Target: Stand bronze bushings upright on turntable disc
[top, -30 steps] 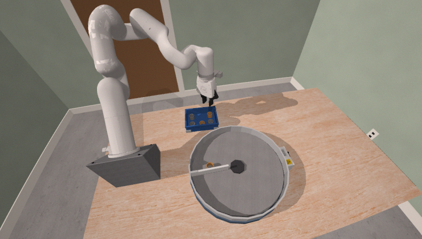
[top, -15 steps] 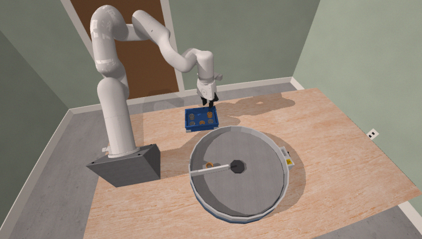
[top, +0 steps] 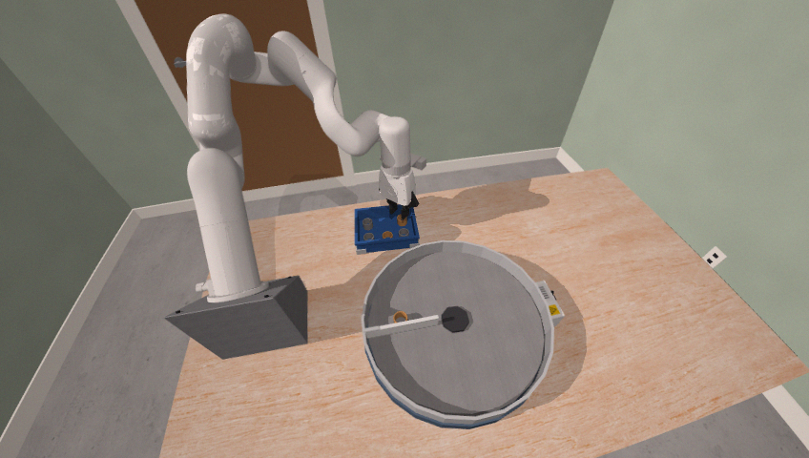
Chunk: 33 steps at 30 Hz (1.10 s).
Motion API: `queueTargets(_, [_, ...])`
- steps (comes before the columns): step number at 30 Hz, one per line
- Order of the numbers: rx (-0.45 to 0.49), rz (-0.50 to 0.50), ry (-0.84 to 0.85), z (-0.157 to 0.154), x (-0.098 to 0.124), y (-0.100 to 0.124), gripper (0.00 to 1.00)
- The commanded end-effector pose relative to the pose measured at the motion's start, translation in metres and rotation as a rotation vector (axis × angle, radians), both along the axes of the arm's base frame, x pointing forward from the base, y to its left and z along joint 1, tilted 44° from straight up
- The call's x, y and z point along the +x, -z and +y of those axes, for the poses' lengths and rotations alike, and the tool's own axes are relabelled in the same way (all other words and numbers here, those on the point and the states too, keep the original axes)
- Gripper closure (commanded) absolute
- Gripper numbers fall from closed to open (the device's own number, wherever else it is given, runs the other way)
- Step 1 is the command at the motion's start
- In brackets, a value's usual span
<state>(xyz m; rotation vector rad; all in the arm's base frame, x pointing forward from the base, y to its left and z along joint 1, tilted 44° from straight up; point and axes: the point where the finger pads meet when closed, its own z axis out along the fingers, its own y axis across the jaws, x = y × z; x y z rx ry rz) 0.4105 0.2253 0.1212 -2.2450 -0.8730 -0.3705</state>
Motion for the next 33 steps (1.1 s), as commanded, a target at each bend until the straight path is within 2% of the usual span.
queueTargets(1, [0.0, -0.003, 0.001, 0.0, 0.001, 0.0, 0.59])
queueTargets(15, [0.0, -0.003, 0.001, 0.001, 0.001, 0.0, 0.59])
queueTargets(33, [0.0, -0.003, 0.001, 0.014, 0.001, 0.014, 0.59])
